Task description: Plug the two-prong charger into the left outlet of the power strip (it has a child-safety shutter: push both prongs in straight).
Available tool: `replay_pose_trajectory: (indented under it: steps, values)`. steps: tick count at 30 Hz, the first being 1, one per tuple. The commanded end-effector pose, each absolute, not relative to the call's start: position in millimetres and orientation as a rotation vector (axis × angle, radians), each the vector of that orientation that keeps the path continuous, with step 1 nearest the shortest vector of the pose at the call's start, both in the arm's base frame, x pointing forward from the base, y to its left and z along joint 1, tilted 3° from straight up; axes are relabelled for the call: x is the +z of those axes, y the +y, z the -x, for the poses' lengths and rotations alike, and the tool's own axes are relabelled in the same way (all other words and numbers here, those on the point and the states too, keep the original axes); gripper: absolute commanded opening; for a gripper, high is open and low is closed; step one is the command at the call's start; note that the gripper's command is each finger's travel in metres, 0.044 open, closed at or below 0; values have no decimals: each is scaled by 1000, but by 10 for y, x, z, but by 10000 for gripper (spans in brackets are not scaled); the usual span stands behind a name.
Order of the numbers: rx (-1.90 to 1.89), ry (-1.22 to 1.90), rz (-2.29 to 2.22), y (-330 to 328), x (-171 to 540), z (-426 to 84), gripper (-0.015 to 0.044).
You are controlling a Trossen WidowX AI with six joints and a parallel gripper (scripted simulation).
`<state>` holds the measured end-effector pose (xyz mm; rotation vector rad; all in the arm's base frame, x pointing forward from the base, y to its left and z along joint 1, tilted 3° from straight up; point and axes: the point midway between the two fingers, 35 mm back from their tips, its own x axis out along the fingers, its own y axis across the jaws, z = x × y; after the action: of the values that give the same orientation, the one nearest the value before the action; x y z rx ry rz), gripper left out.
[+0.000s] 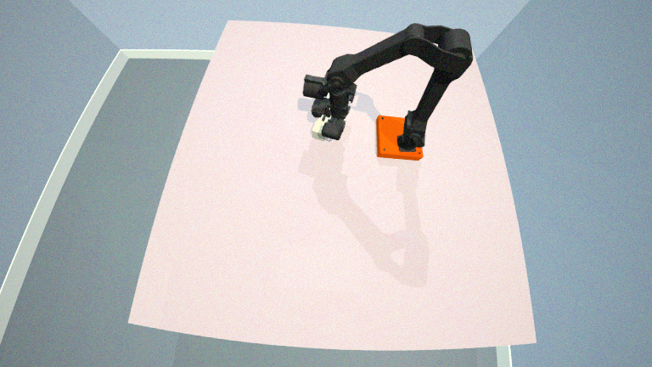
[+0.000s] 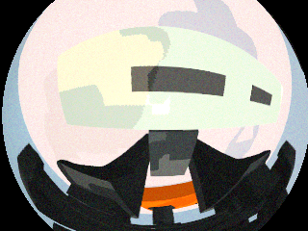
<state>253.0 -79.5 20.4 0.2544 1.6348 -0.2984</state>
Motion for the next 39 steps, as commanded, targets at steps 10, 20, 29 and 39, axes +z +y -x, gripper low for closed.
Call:
replay_pose_trajectory:
  steps: [10,20,29,39]
  values:
    - [-299,1613,-247,-838,211,-2644,0]
    - [-299,1613,-247,-852,207,-2681,0]
    - [-299,1613,-247,-861,202,-2707,0]
    - [-295,1646,-255,-823,196,-2607,0]
